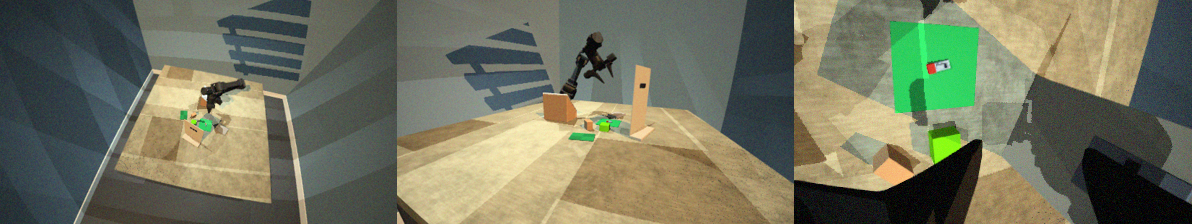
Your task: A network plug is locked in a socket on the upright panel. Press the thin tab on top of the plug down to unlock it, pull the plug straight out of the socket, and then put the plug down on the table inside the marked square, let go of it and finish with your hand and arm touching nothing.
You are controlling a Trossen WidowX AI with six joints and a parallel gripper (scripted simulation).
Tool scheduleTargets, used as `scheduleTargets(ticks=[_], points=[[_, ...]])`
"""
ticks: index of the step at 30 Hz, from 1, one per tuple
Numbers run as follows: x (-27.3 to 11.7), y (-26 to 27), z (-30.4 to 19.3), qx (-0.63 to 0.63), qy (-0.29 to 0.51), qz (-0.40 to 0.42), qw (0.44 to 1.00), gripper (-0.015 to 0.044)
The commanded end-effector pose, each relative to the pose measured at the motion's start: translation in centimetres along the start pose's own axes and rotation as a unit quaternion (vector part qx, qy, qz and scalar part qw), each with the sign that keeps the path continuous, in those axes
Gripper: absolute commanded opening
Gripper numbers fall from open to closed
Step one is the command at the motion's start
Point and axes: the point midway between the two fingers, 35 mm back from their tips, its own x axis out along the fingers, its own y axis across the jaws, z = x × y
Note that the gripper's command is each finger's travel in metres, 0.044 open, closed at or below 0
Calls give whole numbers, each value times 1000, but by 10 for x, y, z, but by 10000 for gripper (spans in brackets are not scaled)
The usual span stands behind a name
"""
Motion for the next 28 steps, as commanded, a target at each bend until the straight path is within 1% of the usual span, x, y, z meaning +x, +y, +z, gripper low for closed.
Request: scheduleTargets(ticks=[1, 5, 28], points=[[0, 0, 0, -1, -2, 0, 1000, 340], [0, 0, 0, -1, -2, 0, 1000, 440], [0, 0, 0, -1, -2, 0, 1000, 440]])
